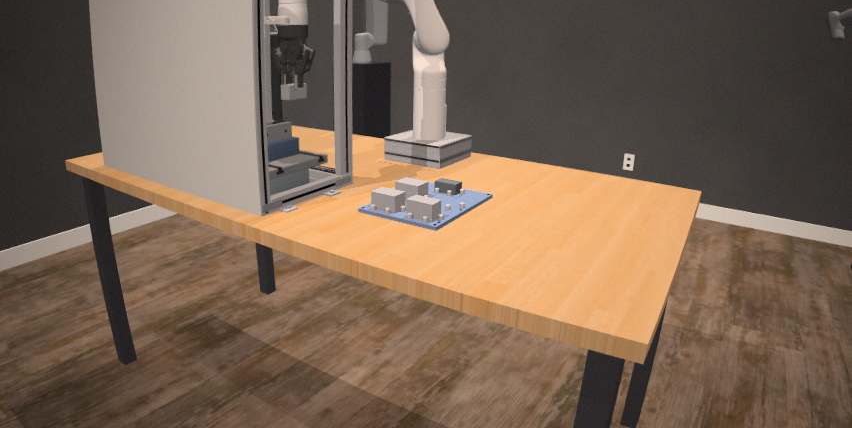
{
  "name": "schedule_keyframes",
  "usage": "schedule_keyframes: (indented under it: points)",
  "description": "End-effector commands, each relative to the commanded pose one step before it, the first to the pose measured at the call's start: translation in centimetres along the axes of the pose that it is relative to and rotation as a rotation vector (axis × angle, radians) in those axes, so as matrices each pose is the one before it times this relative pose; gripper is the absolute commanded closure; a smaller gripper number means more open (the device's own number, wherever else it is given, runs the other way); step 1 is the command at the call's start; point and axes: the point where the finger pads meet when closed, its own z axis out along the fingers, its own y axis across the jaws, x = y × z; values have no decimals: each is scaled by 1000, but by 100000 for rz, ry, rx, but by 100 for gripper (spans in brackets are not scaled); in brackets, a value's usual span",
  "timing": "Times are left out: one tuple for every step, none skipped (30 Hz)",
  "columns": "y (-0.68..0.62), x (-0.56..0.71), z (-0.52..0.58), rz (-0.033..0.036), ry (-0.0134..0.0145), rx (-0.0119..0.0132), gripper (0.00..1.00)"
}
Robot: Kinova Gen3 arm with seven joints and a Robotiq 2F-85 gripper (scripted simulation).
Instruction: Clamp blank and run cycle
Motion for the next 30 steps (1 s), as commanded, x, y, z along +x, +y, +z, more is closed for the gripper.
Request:
schedule_keyframes:
  points:
    - [-137,2669,395,-168,-282,-279,90]
    - [-56,985,164,-29,-148,-46,90]
    - [-55,985,162,-29,-148,-46,90]
    - [0,0,0,0,0,0,90]
    - [0,0,0,0,0,0,90]
    - [0,0,0,0,0,0,90]
    - [0,0,0,0,0,0,90]
    - [0,0,0,0,0,0,90]
    - [0,0,0,0,0,0,90]
    - [0,0,0,0,0,0,90]
    - [0,0,0,0,0,0,90]
    - [0,0,0,0,0,0,90]
    - [0,0,0,0,0,0,90]
    - [0,0,0,0,0,0,90]
    - [0,0,0,0,0,0,90]
    - [-94,1032,99,-86,642,316,90]
    - [-47,983,178,21,-155,-79,90]
    - [-47,983,176,21,-155,-79,90]
    - [-48,983,175,21,-155,-79,90]
    - [-48,984,173,21,-155,-79,90]
    - [0,0,0,0,0,0,90]
    - [0,0,0,0,0,0,90]
    - [0,0,0,0,0,0,90]
    - [0,0,0,0,0,0,90]
    - [0,0,0,0,0,0,90]
    - [0,0,0,0,0,0,90]
    - [0,0,0,0,0,0,90]
    - [0,0,0,0,0,0,90]
    - [0,0,0,0,0,0,90]
    - [0,0,0,0,0,0,90]
